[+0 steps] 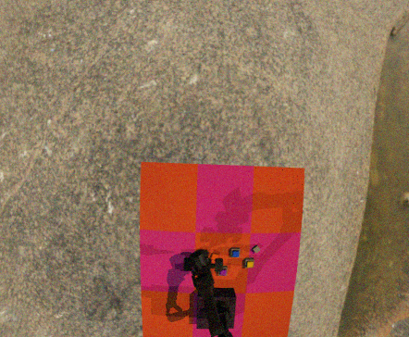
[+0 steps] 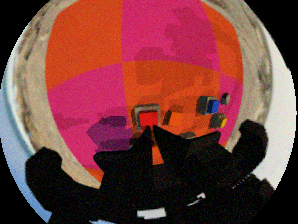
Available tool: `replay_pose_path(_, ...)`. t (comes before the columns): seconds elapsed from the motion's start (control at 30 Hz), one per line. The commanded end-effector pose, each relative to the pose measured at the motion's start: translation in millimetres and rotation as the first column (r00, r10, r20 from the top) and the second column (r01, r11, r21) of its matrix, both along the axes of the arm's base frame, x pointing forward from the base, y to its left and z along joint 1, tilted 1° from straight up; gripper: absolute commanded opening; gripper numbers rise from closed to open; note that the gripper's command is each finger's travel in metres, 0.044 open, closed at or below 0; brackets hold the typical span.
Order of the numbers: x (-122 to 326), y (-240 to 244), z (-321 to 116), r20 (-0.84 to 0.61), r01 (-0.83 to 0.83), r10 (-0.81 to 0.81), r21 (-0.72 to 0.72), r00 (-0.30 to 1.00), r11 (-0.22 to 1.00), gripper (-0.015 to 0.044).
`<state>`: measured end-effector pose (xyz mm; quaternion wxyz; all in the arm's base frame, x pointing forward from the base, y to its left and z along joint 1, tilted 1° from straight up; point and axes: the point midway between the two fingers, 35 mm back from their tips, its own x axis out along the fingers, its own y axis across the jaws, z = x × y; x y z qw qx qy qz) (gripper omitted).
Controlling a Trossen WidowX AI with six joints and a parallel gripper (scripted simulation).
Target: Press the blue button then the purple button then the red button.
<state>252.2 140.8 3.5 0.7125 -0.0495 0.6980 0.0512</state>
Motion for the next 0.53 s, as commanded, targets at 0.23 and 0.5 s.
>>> replay_pose_path(0.23, -34.5, 84.7, 63.5, 0.007, 0.006, -0.006, 0.012, 1.000, 1.000, 0.0230)
replay_pose_path(0.5, -40.3, 92.3, 69.5, 0.007, 0.006, -0.006, 0.012, 1.000, 1.000, 0.0400)
